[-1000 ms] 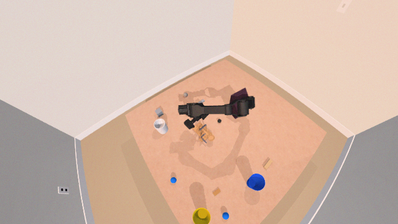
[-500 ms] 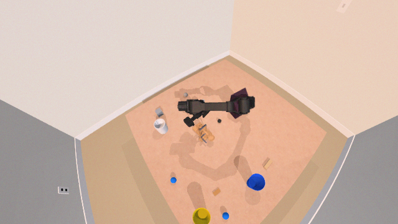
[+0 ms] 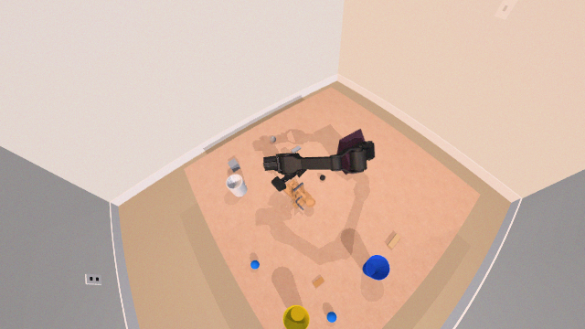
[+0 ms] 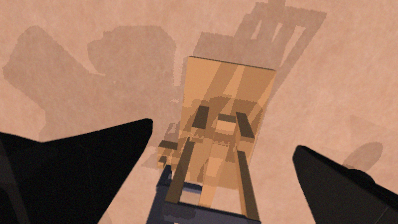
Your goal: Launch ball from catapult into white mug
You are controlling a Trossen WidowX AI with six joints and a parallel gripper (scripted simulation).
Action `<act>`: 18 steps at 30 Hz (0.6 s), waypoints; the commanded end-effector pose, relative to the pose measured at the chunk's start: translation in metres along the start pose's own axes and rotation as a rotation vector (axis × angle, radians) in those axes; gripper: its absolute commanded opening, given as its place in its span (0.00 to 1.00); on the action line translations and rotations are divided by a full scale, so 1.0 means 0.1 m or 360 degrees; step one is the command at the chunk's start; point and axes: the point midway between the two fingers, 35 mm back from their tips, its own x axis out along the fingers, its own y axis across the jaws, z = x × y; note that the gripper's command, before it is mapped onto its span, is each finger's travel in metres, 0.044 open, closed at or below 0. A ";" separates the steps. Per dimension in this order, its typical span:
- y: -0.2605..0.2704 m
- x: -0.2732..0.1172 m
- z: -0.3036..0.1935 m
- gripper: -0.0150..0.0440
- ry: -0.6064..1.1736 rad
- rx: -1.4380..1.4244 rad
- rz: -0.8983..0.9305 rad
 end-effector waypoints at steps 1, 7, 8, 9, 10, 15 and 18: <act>-0.01 0.10 -0.01 1.00 0.0012 0.0014 -0.0008; -0.01 0.20 -0.01 1.00 0.0012 0.0014 -0.0007; -0.01 0.21 -0.01 1.00 0.0013 0.0014 -0.0007; -0.01 0.23 -0.02 1.00 0.0013 0.0014 -0.0007; -0.01 0.25 -0.02 1.00 0.0013 0.0014 -0.0007; -0.01 0.33 -0.02 1.00 0.0013 0.0014 -0.0007; -0.01 0.38 -0.02 1.00 0.0014 0.0014 -0.0007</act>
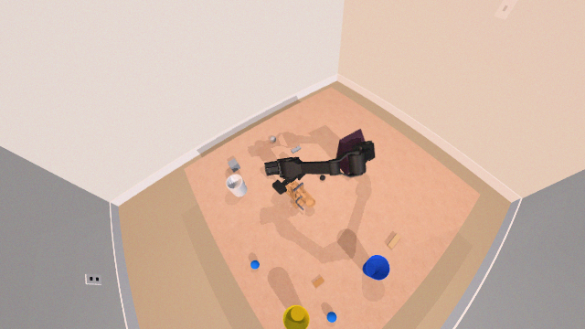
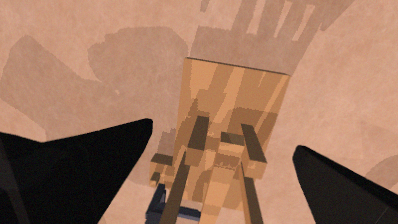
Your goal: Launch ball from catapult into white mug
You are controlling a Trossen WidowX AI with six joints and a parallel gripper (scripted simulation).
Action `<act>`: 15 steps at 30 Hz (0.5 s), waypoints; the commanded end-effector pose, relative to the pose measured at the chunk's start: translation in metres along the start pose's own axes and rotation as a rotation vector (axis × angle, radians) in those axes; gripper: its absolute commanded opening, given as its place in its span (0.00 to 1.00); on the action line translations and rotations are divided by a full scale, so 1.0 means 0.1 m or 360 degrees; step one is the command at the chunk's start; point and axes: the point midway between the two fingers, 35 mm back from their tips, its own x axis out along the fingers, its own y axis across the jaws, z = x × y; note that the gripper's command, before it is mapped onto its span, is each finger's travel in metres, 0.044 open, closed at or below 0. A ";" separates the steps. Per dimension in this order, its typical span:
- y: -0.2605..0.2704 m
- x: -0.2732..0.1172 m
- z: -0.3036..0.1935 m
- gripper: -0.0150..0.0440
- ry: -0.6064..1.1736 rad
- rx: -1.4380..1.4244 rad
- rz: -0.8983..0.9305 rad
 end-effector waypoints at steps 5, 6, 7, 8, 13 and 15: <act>-0.03 0.18 -0.02 1.00 0.0016 0.0017 -0.0012; -0.03 0.19 -0.02 1.00 0.0016 0.0017 -0.0012; -0.03 0.21 -0.02 1.00 0.0016 0.0017 -0.0012; -0.03 0.23 -0.02 1.00 0.0017 0.0017 -0.0012; -0.03 0.26 -0.02 1.00 0.0018 0.0017 -0.0011; -0.03 0.26 -0.02 1.00 0.0018 0.0017 -0.0011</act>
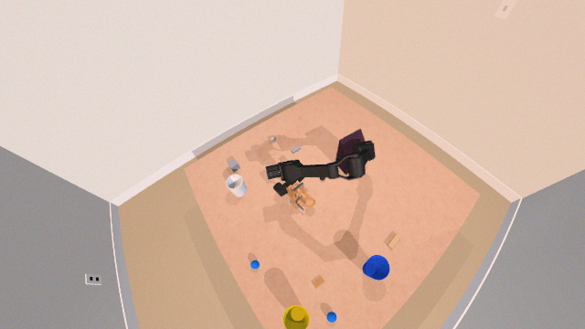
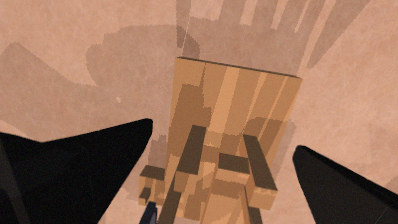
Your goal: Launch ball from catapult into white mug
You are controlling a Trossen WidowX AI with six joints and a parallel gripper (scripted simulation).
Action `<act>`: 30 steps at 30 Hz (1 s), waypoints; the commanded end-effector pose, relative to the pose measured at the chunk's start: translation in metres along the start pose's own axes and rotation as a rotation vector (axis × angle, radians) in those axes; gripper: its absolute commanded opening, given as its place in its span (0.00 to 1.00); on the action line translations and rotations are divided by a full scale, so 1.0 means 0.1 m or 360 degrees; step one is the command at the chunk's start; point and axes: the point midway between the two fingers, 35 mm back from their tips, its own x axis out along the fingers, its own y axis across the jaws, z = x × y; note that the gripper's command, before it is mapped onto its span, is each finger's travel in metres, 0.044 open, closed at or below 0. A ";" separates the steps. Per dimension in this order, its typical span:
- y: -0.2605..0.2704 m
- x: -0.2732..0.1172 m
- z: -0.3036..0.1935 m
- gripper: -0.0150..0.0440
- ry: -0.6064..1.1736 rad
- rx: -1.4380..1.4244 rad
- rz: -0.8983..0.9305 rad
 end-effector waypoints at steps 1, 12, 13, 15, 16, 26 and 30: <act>-0.02 0.04 -0.01 1.00 0.0012 0.0016 -0.0008; -0.01 0.01 0.00 0.56 0.0001 0.0002 -0.0002; -0.01 0.01 0.00 0.51 0.0001 0.0002 -0.0002; -0.01 0.01 0.00 0.49 0.0001 0.0002 -0.0002; -0.01 0.01 0.00 0.48 0.0001 0.0002 -0.0002; -0.01 -0.49 0.01 0.25 -0.0003 0.0008 -0.0008; -0.01 -0.49 0.01 0.25 -0.0003 -0.0026 -0.0008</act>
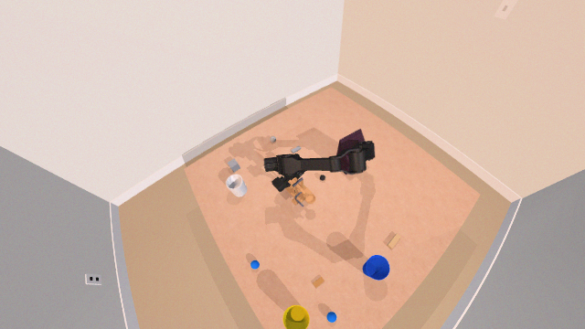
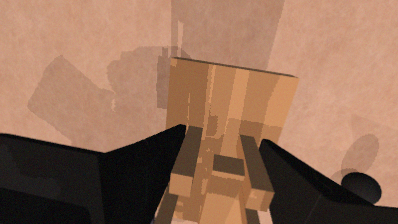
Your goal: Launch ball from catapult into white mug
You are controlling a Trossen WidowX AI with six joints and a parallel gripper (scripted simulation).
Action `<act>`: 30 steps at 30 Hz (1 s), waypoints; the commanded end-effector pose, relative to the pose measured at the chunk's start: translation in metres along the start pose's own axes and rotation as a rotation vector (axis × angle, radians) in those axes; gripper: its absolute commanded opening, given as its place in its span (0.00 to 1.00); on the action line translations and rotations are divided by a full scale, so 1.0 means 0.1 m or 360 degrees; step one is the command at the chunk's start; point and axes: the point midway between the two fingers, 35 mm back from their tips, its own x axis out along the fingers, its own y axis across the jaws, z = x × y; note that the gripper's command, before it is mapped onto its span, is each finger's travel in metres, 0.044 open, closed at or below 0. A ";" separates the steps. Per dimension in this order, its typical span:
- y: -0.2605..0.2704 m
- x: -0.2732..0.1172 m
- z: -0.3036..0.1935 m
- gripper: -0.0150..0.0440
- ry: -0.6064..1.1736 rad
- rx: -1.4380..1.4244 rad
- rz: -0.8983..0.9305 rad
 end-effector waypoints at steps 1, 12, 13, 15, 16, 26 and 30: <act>0.02 -0.08 -0.02 0.25 -0.0006 -0.0092 0.0004; 0.04 -0.07 -0.02 0.25 -0.0001 -0.0683 0.0004; 0.05 -0.06 -0.02 0.25 -0.0001 -0.0737 0.0004; 0.07 -0.06 -0.03 0.25 0.0000 -0.0845 0.0004; 0.07 -0.06 -0.03 0.25 0.0000 -0.0899 0.0004; 0.20 -0.05 -0.08 0.25 0.0003 -0.1196 0.0006; 0.22 -0.05 -0.10 0.25 0.0003 -0.1195 0.0006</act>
